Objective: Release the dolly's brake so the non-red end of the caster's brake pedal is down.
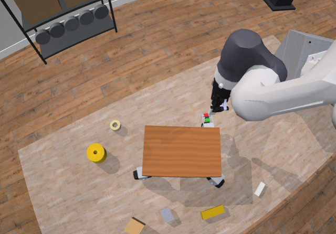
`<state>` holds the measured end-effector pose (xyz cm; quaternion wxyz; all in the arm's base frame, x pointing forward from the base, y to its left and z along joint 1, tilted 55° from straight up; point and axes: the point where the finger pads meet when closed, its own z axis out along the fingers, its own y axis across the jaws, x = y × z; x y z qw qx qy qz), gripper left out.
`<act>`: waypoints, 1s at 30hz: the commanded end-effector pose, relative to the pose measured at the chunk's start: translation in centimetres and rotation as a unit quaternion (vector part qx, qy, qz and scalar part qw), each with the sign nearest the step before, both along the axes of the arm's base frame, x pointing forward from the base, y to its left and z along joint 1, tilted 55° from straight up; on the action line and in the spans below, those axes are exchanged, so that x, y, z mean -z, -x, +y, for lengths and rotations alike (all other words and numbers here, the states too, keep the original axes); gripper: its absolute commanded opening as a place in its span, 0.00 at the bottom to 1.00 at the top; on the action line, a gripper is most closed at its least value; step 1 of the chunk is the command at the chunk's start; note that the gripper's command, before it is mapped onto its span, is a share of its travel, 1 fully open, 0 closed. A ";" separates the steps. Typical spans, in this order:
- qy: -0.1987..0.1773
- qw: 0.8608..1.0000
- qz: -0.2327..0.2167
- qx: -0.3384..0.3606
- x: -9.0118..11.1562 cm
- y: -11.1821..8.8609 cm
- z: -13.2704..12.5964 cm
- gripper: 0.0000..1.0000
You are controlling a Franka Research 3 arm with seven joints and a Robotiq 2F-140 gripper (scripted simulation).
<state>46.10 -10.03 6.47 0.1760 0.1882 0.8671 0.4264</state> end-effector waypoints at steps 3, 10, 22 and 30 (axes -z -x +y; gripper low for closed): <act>0.002 1.000 -0.001 0.000 0.1 -0.1 -0.1 0.00; 0.002 1.000 -0.001 0.000 0.1 -0.1 -0.1 0.00; 0.002 1.000 -0.001 0.000 0.4 -0.4 0.3 0.00; 0.002 1.000 -0.001 0.000 1.0 -0.8 1.0 0.00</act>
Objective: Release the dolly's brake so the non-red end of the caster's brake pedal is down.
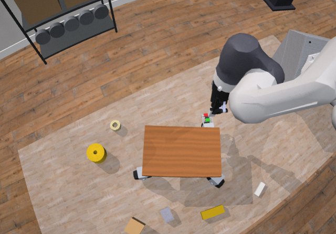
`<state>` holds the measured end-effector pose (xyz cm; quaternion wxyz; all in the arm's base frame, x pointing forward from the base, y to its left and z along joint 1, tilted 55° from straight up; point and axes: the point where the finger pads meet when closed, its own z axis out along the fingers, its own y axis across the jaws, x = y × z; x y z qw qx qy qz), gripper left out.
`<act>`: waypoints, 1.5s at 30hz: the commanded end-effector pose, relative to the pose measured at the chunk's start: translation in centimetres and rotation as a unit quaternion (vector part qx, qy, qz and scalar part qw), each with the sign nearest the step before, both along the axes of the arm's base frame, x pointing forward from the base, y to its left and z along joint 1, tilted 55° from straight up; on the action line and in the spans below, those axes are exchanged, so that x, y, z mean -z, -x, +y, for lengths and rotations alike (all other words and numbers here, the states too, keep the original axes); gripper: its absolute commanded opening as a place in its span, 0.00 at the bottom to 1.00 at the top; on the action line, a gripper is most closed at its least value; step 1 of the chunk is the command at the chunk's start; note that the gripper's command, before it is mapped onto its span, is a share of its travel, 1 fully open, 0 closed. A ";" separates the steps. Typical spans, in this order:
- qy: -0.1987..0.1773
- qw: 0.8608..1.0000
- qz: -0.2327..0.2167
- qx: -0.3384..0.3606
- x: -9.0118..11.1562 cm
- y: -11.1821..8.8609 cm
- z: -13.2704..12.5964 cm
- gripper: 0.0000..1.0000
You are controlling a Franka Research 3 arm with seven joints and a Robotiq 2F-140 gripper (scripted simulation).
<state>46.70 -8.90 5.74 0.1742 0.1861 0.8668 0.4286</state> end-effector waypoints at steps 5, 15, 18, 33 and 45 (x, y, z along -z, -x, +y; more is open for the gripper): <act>0.003 1.000 -0.001 0.003 0.7 -0.6 0.4 0.00; 0.003 1.000 -0.001 0.003 1.9 -1.6 1.8 0.00; 0.003 1.000 -0.001 0.003 2.0 -1.6 1.9 0.00; 0.003 1.000 -0.001 0.003 3.1 -2.5 3.2 0.00; 0.003 1.000 -0.001 0.003 3.2 -2.6 3.3 0.00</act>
